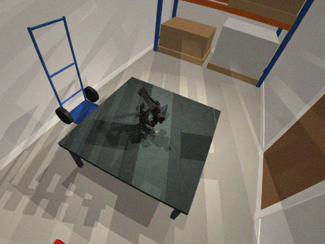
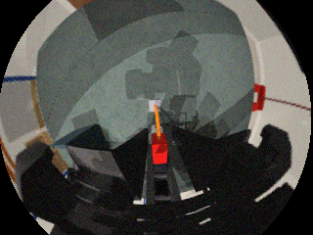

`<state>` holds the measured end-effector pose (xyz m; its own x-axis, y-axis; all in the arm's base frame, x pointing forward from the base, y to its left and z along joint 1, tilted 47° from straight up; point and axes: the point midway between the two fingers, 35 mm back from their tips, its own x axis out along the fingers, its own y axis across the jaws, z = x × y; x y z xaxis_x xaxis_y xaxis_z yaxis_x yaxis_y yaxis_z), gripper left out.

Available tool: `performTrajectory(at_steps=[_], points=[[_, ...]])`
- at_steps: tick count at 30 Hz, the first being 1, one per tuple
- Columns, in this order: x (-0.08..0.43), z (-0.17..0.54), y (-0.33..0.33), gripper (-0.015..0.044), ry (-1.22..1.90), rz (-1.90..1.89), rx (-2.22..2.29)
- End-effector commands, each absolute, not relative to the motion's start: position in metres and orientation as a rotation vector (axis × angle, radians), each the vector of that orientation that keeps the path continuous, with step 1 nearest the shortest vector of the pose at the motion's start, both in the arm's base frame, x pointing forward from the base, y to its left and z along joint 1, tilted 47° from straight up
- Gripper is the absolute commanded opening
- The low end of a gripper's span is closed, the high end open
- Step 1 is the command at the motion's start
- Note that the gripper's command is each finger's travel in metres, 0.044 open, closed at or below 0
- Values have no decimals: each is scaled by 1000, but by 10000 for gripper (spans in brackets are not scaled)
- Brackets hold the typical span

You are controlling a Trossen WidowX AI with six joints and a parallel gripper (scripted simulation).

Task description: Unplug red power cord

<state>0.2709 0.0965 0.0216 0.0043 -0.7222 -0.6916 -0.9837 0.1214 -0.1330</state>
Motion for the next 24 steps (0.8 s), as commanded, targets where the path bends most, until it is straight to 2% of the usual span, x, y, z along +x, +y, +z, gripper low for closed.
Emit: performTrajectory(at_steps=[1, 24], points=[[270, 27, 91, 160, 1777, 529, -1661], [264, 47, 71, 160, 1778, 528, -1662]])
